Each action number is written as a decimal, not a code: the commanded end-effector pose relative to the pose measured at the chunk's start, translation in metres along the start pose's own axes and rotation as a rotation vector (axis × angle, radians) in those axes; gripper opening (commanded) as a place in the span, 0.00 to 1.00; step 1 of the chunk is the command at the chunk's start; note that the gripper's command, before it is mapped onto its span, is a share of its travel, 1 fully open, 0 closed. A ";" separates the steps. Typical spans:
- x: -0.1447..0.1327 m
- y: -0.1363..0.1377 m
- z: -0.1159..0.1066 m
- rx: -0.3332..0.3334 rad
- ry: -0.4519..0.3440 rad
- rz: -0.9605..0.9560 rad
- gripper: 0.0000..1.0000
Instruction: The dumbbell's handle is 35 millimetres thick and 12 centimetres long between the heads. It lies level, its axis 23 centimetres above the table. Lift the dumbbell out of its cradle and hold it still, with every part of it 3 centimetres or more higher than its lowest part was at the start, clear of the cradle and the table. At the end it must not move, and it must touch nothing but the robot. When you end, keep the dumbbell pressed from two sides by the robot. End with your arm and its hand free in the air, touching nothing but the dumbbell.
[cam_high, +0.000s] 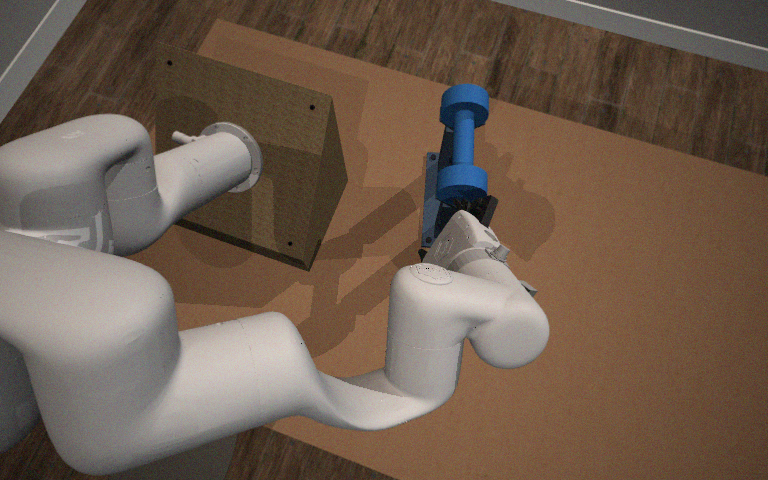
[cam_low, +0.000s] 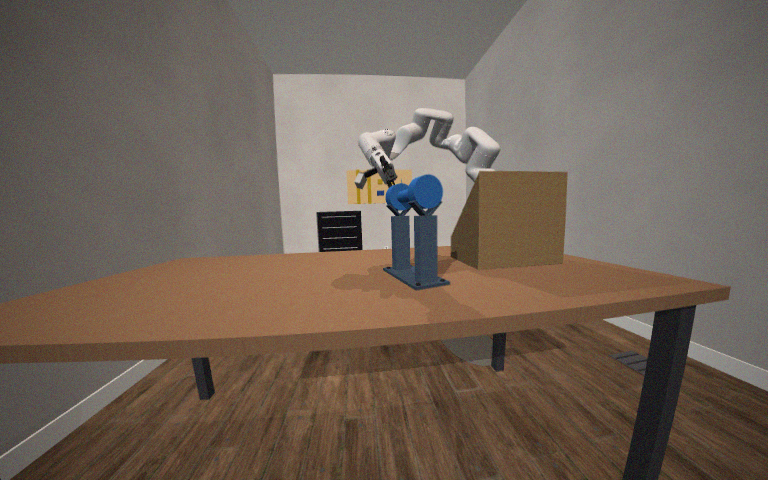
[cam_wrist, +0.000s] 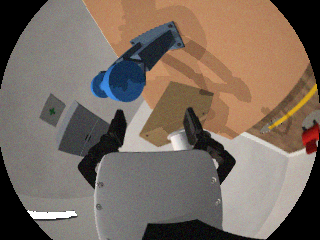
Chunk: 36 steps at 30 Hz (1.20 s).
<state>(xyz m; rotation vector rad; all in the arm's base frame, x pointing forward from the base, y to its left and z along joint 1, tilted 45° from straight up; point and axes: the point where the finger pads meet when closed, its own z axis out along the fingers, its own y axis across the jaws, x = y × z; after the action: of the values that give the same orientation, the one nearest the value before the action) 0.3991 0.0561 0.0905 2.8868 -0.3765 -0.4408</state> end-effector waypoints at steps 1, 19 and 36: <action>0.000 -0.001 -0.001 0.001 0.003 -0.001 1.00; 0.000 0.000 -0.002 0.003 0.004 -0.003 1.00; -0.015 0.069 -0.113 0.171 0.222 -0.199 1.00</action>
<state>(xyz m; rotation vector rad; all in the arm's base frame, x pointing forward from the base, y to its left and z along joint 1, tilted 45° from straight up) 0.4090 0.0291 0.1704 3.0408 -0.2119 -0.2501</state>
